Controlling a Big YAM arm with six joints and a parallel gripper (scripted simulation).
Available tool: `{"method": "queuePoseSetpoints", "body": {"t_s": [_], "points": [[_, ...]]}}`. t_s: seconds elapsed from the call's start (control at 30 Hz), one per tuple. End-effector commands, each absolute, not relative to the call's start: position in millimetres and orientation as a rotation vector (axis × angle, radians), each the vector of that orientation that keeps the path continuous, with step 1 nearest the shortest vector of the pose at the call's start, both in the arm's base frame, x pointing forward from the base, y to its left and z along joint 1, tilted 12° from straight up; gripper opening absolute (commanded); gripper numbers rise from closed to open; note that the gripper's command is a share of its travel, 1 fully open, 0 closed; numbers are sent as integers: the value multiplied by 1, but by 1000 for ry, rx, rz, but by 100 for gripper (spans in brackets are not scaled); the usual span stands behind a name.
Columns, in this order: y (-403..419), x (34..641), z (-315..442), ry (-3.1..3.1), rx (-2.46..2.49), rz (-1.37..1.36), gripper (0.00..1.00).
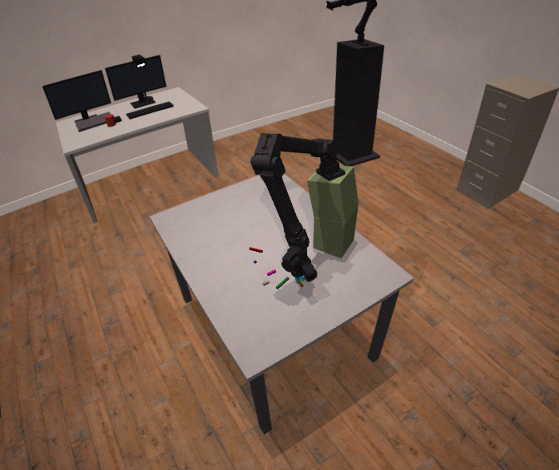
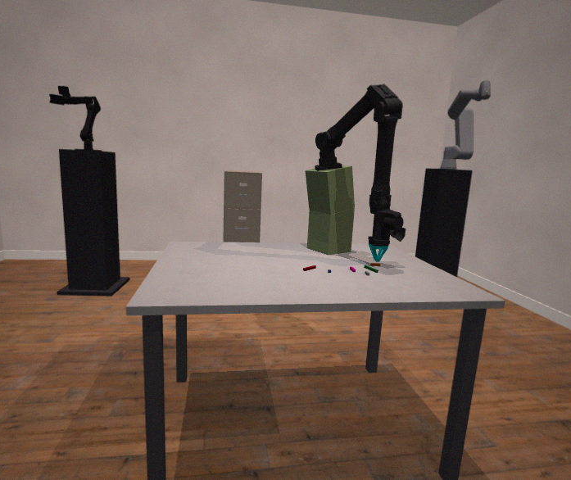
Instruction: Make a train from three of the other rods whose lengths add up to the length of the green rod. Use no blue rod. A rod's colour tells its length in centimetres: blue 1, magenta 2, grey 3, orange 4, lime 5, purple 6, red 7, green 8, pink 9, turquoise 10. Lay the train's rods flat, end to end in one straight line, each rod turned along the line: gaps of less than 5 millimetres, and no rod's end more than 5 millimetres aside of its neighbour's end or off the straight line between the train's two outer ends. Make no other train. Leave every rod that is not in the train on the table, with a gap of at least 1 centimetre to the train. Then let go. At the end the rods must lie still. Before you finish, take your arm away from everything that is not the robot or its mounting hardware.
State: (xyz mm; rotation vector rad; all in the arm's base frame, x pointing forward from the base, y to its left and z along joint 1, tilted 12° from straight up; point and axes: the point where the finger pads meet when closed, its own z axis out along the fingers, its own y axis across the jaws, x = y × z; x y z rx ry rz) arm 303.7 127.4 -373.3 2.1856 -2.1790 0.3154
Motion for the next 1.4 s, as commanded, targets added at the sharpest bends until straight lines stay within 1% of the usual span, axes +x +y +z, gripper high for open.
{"method": "queuePoseSetpoints", "body": {"t_s": [0.0,0.93,1.2,1.37], "points": [[119,299,-379,-2180,2175,310,24],[119,299,-379,-2180,2175,310,24],[110,290,-377,-2168,2170,303,24],[112,297,-378,-2179,2178,311,24]]}}
